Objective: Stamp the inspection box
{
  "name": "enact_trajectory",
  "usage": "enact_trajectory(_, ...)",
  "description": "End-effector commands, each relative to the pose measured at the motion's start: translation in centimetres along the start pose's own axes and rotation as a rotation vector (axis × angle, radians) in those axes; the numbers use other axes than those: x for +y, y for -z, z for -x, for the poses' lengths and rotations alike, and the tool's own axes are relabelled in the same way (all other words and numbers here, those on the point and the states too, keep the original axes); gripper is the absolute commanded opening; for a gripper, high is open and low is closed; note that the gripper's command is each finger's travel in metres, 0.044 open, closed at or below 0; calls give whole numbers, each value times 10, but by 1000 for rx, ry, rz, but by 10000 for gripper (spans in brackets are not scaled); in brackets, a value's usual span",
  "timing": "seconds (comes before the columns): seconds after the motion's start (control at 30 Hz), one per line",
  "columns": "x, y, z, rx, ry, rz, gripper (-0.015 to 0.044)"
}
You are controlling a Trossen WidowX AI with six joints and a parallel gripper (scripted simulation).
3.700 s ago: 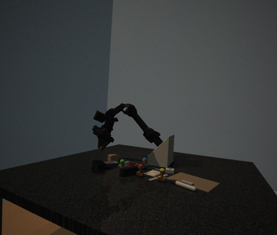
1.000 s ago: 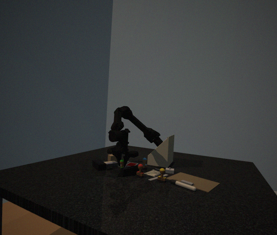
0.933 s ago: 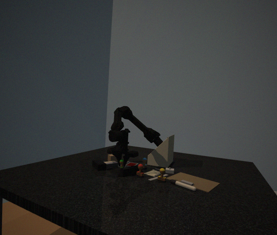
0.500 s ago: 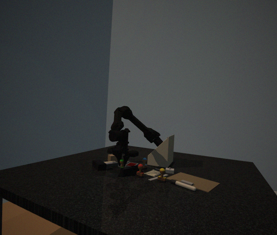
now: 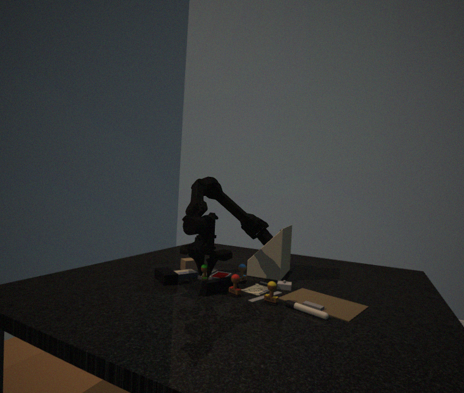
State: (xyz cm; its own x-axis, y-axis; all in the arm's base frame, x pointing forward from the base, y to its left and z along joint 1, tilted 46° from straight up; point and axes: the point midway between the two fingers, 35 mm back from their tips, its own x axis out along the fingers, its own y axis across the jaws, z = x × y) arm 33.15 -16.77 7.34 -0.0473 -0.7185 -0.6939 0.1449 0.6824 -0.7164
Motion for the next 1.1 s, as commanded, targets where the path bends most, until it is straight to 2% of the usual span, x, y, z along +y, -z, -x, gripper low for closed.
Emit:
enact_trajectory(0.0,-1,-1,4,-5,3,-6,0)
enact_trajectory(1.07,0,-2,19,-6,5,-6,0)
